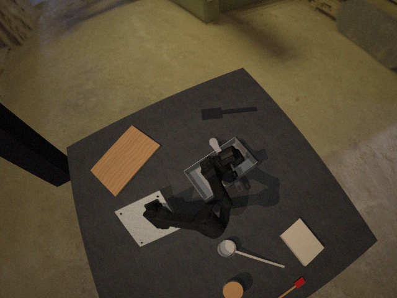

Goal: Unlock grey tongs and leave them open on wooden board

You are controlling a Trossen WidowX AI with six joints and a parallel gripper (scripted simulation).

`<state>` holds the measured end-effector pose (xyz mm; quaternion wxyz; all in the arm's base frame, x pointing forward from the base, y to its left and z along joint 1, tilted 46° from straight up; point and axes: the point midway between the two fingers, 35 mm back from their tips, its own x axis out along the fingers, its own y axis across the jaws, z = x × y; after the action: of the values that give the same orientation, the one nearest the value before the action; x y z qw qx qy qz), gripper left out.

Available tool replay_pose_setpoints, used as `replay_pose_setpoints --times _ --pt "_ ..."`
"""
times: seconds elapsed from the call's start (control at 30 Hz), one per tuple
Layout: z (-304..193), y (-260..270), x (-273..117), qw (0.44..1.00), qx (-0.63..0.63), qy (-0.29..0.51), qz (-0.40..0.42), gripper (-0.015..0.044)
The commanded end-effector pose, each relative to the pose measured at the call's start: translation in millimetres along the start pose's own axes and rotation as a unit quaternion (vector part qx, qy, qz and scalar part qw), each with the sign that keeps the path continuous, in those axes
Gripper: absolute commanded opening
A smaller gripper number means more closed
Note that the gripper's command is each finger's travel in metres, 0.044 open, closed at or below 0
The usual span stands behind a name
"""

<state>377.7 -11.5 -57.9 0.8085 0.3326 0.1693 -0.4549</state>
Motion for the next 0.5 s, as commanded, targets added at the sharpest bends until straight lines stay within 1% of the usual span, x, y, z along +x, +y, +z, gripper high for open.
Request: replay_pose_setpoints --times 0.0,0.07,0.4,0.47 --pt "0.1 0.2 -0.4 1.000 0.001 0.000 0.000 0.0155" --pt "0.1 0.2 -0.4 1.000 0.001 0.000 0.000 0.0103" --pt "0.1 0.2 -0.4 1.000 0.001 0.000 0.000 0.0036" --pt "0.1 0.2 -0.4 1.000 0.001 0.000 0.000 -0.0017"
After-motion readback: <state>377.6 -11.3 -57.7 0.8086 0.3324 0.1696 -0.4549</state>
